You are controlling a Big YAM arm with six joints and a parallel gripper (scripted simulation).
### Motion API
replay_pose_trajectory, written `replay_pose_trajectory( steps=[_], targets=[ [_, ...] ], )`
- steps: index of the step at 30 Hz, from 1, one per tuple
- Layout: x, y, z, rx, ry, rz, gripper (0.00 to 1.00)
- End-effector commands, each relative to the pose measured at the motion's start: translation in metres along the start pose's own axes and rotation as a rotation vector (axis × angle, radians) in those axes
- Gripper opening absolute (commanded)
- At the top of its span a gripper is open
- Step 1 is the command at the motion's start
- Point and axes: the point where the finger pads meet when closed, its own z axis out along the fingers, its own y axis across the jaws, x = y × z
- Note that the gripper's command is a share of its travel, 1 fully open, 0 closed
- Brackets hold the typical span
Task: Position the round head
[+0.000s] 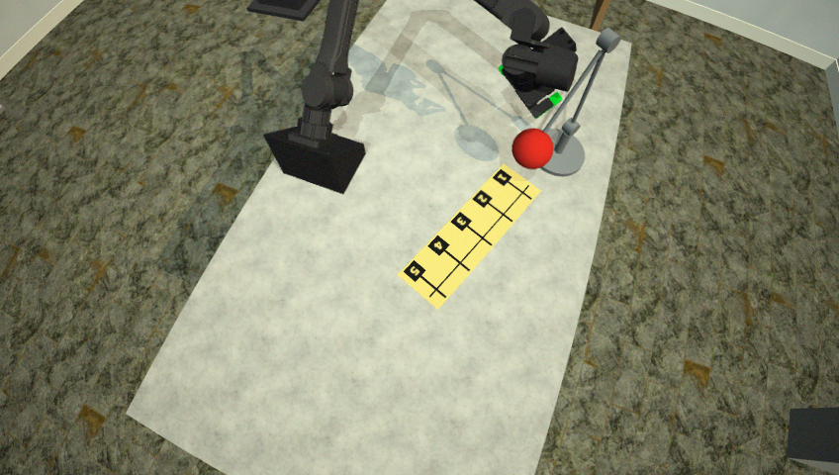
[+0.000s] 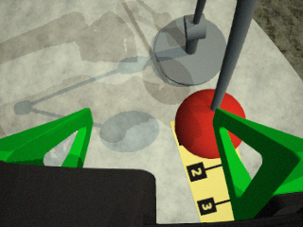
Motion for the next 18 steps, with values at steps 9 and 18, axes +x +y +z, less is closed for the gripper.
replay_pose_trajectory(
  steps=[9, 18],
  targets=[
    [-0.0008, -0.0075, -0.0152, 0.009, -0.035, -0.031, 1.0],
    [-0.0008, -0.0075, -0.0152, 0.007, -0.018, -0.018, 1.0]
  ],
)
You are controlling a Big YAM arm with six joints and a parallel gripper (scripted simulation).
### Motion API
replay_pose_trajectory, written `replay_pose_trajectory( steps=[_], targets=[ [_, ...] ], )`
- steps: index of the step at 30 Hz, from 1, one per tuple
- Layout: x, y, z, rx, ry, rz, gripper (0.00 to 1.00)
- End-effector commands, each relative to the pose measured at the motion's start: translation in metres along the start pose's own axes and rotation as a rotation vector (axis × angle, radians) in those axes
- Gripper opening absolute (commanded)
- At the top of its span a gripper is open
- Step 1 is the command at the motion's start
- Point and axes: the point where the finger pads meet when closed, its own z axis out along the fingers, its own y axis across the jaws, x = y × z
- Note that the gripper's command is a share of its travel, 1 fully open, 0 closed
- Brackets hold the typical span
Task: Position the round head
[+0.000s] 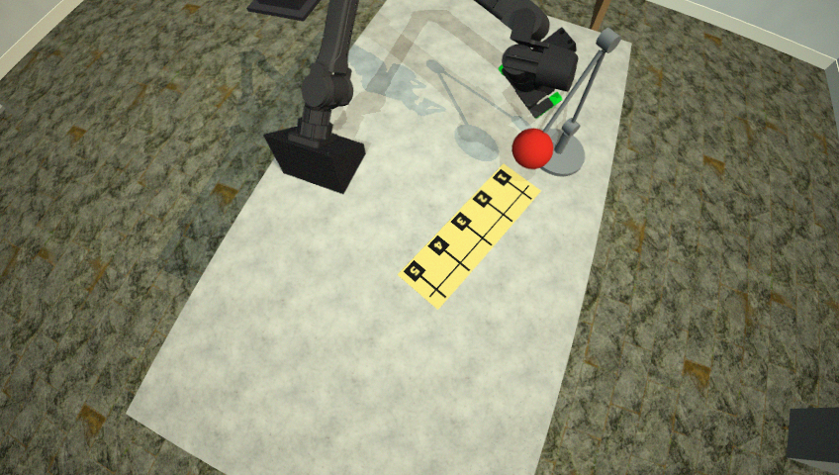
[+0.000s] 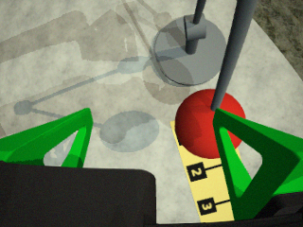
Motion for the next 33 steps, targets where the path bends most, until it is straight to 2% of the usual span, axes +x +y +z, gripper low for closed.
replay_pose_trajectory(
  steps=[1, 9, 24, 33],
  targets=[
    [-0.001, -0.008, -0.015, 0.006, -0.016, -0.016, 1.0],
    [-0.001, -0.008, -0.015, 0.005, -0.004, -0.007, 1.0],
    [-0.003, 0.0, -0.003, 0.009, -0.035, -0.031, 1.0],
    [-0.002, -0.003, -0.008, 0.009, -0.035, -0.031, 1.0]
  ],
)
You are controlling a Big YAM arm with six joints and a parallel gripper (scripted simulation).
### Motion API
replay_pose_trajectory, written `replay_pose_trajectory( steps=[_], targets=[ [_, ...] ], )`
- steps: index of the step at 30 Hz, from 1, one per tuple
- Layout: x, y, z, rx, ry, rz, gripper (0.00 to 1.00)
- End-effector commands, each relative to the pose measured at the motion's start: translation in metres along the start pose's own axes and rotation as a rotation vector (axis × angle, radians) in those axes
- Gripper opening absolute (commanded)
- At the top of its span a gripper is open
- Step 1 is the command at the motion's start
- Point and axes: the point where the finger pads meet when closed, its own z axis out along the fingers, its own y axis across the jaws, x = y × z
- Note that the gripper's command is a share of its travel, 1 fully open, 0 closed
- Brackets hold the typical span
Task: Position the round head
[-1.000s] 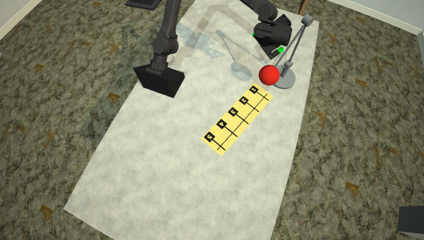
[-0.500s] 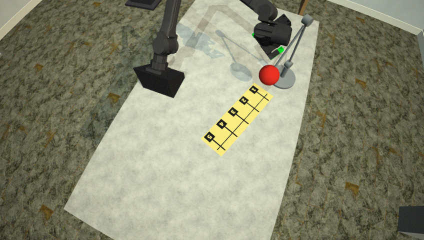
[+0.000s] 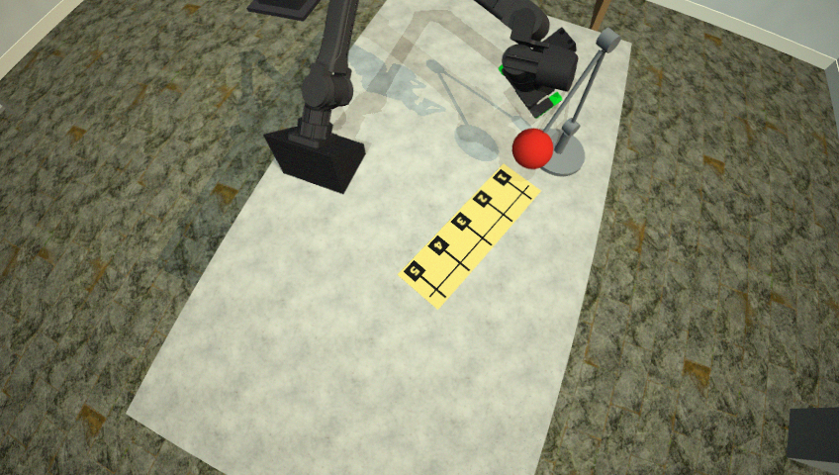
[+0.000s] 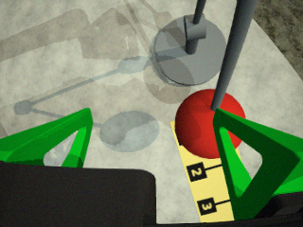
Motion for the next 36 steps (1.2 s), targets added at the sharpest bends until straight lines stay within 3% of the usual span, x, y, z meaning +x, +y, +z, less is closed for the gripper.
replay_pose_trajectory(
  steps=[1, 25, 36],
  targets=[
    [-0.0018, -0.0039, -0.0093, 0.009, -0.035, -0.031, 1.0],
    [-0.0008, -0.0075, -0.0152, 0.005, -0.004, -0.007, 1.0],
    [-0.0021, -0.0029, -0.0076, 0.007, -0.023, -0.021, 1.0]
  ],
)
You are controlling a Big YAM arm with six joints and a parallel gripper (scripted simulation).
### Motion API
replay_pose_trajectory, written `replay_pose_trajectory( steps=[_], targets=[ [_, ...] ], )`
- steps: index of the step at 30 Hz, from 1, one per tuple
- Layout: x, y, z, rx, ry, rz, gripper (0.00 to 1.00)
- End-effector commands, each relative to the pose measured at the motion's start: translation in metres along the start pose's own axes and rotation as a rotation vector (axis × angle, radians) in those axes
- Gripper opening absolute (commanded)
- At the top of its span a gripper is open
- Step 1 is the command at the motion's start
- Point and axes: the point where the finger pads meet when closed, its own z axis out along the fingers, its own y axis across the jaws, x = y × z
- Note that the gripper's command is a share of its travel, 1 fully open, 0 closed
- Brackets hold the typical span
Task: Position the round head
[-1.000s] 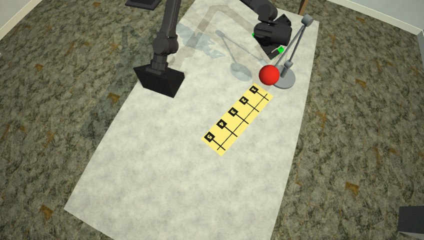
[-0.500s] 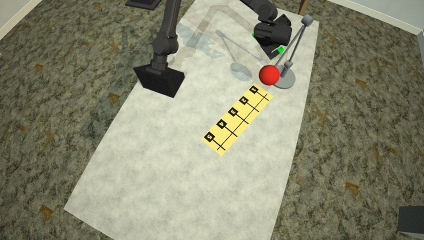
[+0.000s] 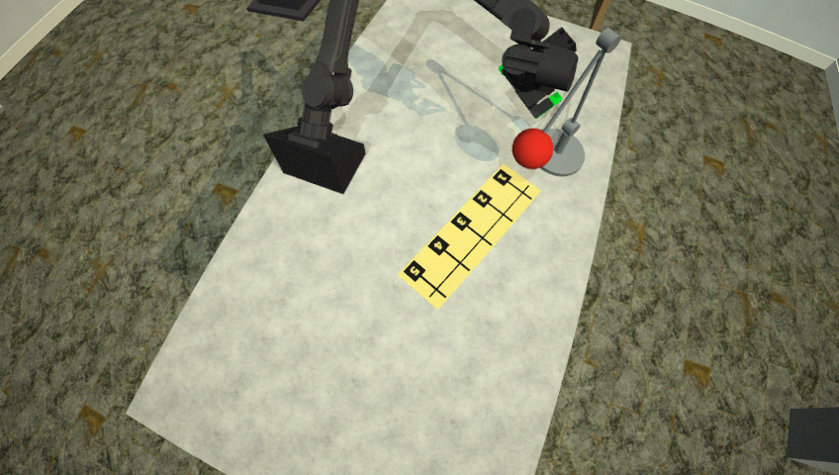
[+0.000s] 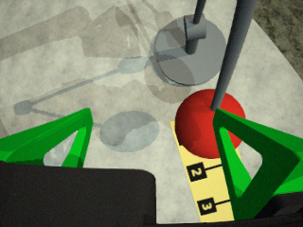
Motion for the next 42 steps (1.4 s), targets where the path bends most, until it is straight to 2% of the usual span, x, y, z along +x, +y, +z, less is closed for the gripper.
replay_pose_trajectory(
  steps=[1, 8, 25, 42],
  targets=[
    [-0.002, -0.002, -0.007, 0.008, -0.025, -0.023, 1.0],
    [-0.003, 0.0, -0.003, 0.009, -0.035, -0.031, 1.0],
    [-0.001, -0.008, -0.015, 0.009, -0.035, -0.031, 1.0],
    [-0.001, -0.008, -0.015, 0.005, -0.004, -0.007, 1.0]
  ],
)
